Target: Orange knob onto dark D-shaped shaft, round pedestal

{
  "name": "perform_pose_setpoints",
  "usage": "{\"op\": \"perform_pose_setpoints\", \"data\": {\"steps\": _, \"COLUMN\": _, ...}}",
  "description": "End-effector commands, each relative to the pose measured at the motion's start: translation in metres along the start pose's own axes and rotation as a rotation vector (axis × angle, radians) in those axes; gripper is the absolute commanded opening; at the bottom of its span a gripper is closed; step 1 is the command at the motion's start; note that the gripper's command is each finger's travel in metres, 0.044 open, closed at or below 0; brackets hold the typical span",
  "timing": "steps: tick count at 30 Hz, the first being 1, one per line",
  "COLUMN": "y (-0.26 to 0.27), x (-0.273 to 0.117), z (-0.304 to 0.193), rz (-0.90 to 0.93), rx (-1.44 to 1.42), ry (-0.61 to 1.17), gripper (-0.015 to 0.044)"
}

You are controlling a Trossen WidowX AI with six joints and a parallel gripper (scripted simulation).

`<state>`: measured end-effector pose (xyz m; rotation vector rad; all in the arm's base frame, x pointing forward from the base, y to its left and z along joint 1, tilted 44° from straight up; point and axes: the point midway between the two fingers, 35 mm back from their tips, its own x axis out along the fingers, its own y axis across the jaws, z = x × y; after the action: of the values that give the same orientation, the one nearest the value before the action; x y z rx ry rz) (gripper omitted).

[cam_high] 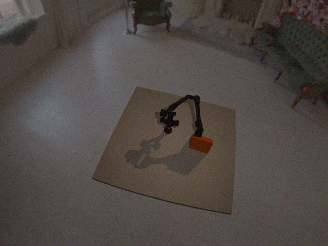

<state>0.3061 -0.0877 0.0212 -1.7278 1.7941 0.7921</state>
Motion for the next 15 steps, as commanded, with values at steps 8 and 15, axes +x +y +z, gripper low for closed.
{"op": "perform_pose_setpoints", "data": {"steps": 8, "y": -0.0010, "x": -0.0034, "z": -0.0006, "rz": -0.001, "rx": -0.005, "ry": 0.001, "gripper": 0.0000}}
{"op": "perform_pose_setpoints", "data": {"steps": 15, "y": -0.0013, "x": -0.0047, "z": -0.0008, "rz": -0.001, "rx": -0.129, "ry": 0.001, "gripper": 0.0000}}
